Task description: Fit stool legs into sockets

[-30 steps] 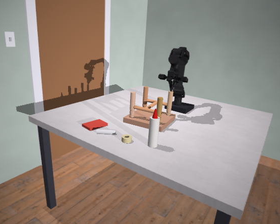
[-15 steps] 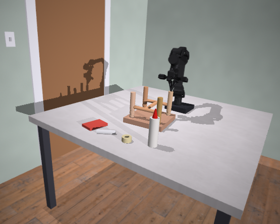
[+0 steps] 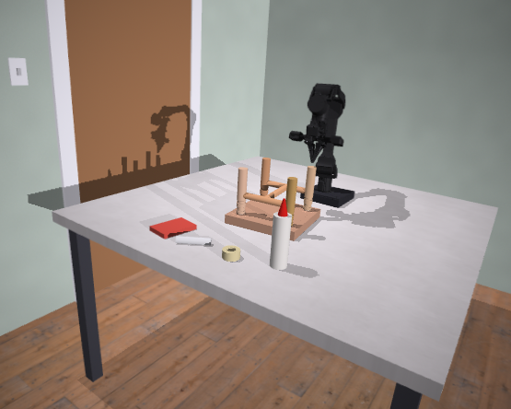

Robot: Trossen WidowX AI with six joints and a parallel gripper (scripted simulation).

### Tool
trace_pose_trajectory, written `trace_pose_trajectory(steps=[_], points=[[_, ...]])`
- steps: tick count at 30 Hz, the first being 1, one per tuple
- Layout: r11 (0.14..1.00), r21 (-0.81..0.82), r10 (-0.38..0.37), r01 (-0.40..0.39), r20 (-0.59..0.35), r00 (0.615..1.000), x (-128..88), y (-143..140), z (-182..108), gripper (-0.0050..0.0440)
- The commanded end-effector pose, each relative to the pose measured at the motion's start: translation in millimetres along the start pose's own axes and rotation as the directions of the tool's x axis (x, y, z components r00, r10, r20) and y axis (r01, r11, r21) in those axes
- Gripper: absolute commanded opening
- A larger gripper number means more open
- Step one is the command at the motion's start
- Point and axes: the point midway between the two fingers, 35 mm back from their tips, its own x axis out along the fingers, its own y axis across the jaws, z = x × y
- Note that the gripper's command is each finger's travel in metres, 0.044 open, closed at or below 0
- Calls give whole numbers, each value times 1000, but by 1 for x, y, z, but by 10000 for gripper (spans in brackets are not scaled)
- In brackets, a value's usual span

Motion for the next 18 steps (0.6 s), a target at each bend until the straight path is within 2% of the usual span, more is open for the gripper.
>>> trace_pose_trajectory(steps=[1,6,12,18], points=[[1000,1,2,-2,21,1000,-9,0,4,0],[1000,1,4,-4,29,1000,-15,1,6,0],[1000,8,-23,23,14,1000,-10,-5,10,0],[969,86,-231,231,-13,973,-5,-50,68,0]])
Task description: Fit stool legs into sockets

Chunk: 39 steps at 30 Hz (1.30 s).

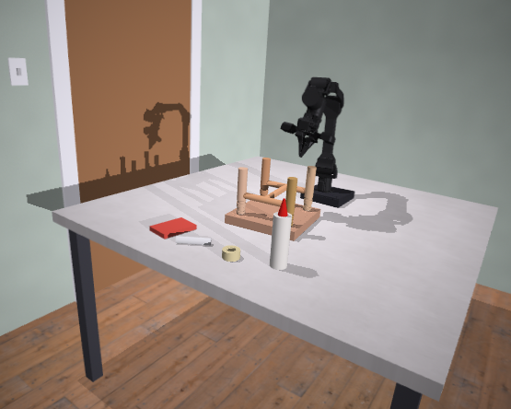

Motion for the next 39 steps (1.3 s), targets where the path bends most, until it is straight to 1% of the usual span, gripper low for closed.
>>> trace_pose_trajectory(steps=[1,5,9,11,16,17,19,28,29,34,37,39], points=[[991,49,-120,121,-20,993,11,-25,34,0],[963,91,-251,254,-41,967,24,-53,67,0],[913,127,-381,387,-69,922,41,-83,96,0],[913,127,-381,387,-69,922,41,-83,96,0],[819,165,-539,550,-106,835,61,-119,124,0],[803,169,-561,572,-111,821,63,-124,127,0],[791,172,-576,587,-115,810,65,-127,129,0],[795,174,-569,581,-116,814,66,-127,129,0],[807,178,-550,563,-119,827,67,-128,128,0],[900,225,-353,373,-125,927,79,-135,121,0],[935,255,-224,244,-107,969,83,-138,118,0],[949,274,-138,156,-87,987,84,-140,117,0]])
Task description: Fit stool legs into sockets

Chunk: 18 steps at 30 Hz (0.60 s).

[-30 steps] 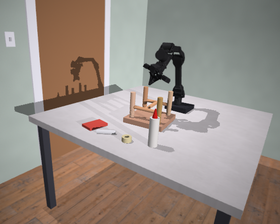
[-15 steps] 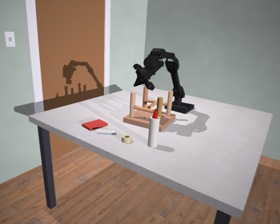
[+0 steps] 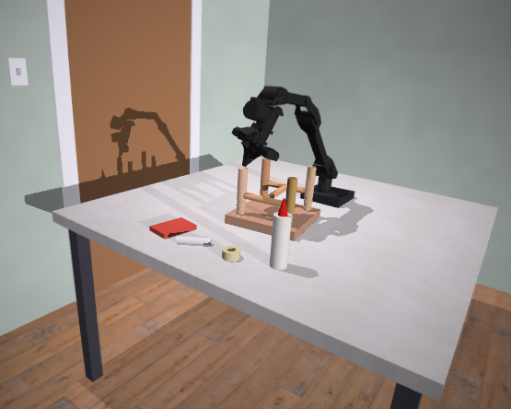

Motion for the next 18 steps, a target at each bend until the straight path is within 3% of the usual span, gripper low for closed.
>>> trace_pose_trajectory(steps=[1,3,18], points=[[988,19,156,-156,20,988,-5,-6,2,0],[982,22,185,-185,21,983,-6,-7,2,0],[982,22,185,-186,10,983,0,-5,2,0]])
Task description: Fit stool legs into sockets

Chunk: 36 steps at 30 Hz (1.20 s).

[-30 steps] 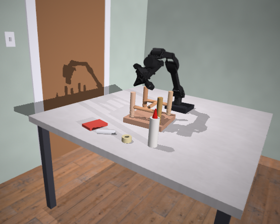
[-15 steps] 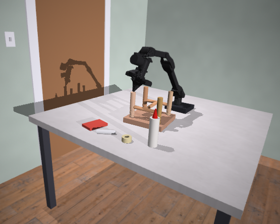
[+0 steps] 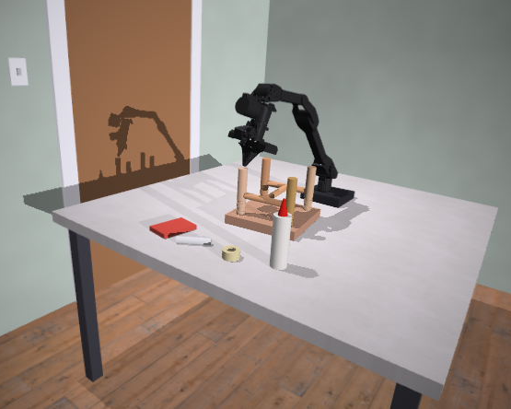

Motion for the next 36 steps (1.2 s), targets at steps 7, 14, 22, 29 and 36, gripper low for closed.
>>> trace_pose_trajectory(steps=[7,14,22,29,36], points=[[1000,-3,4,-4,-6,1000,7,1,2,0],[1000,2,15,-15,-10,1000,10,1,2,0],[999,13,37,-37,-15,999,16,1,0,0],[998,25,62,-62,-20,998,23,1,-2,0],[995,38,88,-87,-25,996,30,0,-4,0]])
